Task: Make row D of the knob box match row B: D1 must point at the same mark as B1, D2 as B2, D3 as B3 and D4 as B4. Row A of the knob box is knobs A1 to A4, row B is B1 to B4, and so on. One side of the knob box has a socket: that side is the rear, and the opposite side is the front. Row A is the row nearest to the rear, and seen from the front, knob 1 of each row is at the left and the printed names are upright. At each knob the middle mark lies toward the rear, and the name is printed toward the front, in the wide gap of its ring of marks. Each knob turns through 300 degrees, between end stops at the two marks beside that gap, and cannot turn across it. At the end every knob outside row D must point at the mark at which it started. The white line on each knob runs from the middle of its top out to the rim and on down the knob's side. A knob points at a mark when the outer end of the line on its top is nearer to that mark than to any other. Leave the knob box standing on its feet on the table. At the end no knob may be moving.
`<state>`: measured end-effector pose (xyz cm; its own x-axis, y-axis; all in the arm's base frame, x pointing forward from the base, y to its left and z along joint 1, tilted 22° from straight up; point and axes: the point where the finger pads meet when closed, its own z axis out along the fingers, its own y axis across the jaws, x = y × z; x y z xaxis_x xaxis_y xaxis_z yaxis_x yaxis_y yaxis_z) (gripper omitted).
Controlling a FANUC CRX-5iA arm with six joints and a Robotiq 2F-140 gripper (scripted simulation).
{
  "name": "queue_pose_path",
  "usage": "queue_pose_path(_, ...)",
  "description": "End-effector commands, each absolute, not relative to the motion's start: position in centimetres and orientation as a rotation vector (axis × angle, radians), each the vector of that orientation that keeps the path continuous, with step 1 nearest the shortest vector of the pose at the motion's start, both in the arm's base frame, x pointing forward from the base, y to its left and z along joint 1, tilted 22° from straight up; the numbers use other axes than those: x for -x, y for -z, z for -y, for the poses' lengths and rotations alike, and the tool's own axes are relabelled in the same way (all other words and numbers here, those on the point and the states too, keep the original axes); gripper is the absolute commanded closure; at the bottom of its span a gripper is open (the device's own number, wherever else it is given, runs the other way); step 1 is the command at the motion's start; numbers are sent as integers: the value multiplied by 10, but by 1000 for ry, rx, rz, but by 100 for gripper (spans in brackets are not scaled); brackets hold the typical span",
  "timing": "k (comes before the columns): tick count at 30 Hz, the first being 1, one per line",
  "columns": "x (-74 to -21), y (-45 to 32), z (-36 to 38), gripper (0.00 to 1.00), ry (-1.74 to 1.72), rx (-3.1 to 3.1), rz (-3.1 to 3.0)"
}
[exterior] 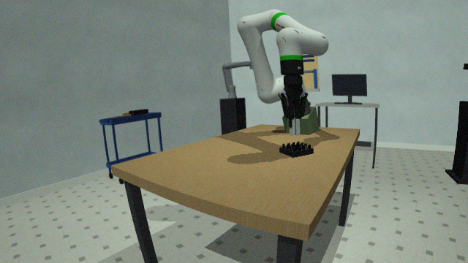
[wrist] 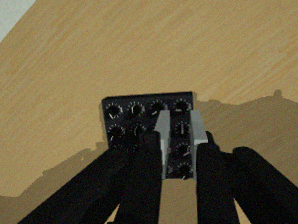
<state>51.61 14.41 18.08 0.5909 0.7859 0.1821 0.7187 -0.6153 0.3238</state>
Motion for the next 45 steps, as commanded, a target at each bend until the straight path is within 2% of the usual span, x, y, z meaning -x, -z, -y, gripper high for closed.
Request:
queue_pose_path(1,-517,-180,-144,88,-456,-2604,-1250)
queue_pose_path(45,-532,-143,-141,88,-456,-2604,-1250)
